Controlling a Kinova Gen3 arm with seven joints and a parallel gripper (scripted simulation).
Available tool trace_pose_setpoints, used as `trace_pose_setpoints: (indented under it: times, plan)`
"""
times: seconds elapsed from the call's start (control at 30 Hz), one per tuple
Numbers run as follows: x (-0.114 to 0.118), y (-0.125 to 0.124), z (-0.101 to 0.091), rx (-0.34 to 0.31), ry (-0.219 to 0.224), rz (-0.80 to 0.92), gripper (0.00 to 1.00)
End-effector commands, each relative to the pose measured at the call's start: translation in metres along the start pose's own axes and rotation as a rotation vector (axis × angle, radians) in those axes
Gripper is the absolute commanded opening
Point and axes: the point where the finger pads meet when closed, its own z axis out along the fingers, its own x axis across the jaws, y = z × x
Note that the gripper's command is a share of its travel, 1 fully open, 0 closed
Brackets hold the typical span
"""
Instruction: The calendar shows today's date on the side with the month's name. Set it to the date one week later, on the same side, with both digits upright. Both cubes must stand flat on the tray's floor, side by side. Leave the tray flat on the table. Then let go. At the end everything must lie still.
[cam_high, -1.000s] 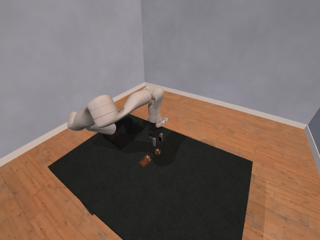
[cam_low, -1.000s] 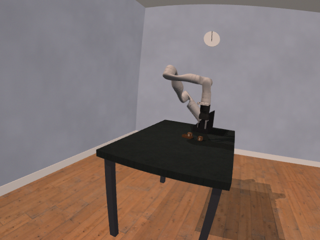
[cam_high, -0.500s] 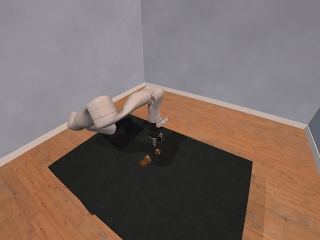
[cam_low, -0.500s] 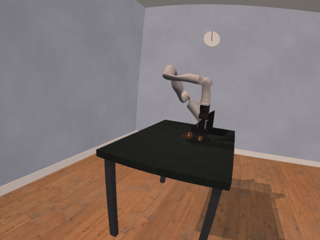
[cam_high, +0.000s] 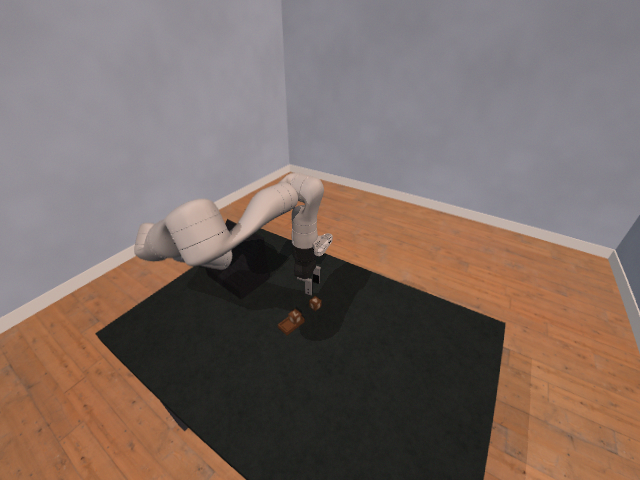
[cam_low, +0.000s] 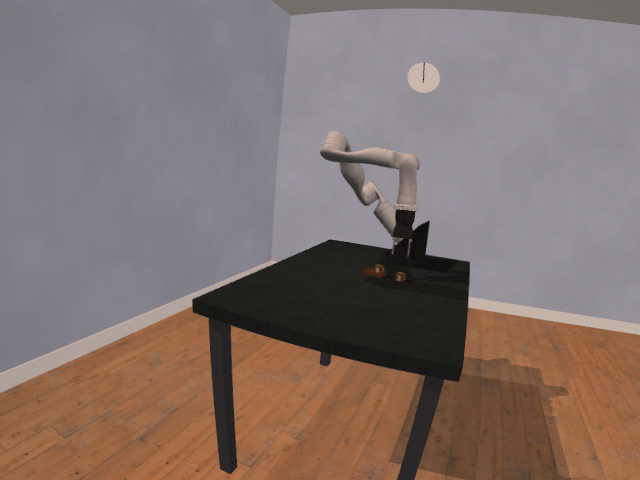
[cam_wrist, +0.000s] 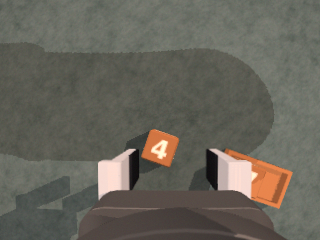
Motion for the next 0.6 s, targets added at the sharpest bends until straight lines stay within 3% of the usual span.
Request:
trace_pose_setpoints:
  times: [0.0, 0.57]
  plan:
    - [0.006, 0.000, 0.000, -0.003, -0.004, -0.019, 1.00]
    - [0.032, 0.009, 0.000, -0.005, -0.007, -0.538, 1.00]
